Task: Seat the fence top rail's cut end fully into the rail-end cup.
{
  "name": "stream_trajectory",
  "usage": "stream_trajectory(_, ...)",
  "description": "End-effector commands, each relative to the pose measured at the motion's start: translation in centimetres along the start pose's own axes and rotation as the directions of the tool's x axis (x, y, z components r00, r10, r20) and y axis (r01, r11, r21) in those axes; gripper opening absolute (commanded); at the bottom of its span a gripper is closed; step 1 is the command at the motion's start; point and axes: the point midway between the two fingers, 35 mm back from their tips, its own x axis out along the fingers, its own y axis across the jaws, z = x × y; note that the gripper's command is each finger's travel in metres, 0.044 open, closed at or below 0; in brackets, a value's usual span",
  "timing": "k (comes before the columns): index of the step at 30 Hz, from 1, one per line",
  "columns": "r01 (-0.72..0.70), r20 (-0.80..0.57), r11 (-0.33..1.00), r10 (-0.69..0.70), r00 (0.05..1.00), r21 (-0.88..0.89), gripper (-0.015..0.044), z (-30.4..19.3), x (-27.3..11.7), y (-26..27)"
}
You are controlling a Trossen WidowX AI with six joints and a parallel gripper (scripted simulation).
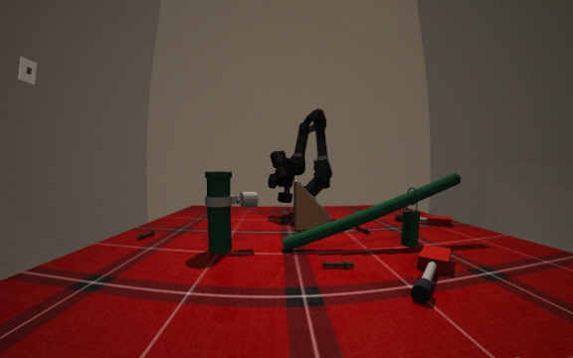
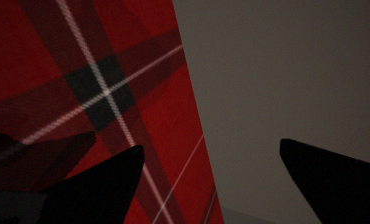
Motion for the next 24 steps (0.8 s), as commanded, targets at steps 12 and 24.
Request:
stream_trajectory(12,-0.065,0.563,0.991,0.122,0.817,-0.120,0.0440,11.7,-7.9,-0.9)
stream_trajectory(24,-0.088,0.820,0.893,0.442,0.364,-0.442,0.0440,15.5,-23.2,0.9)
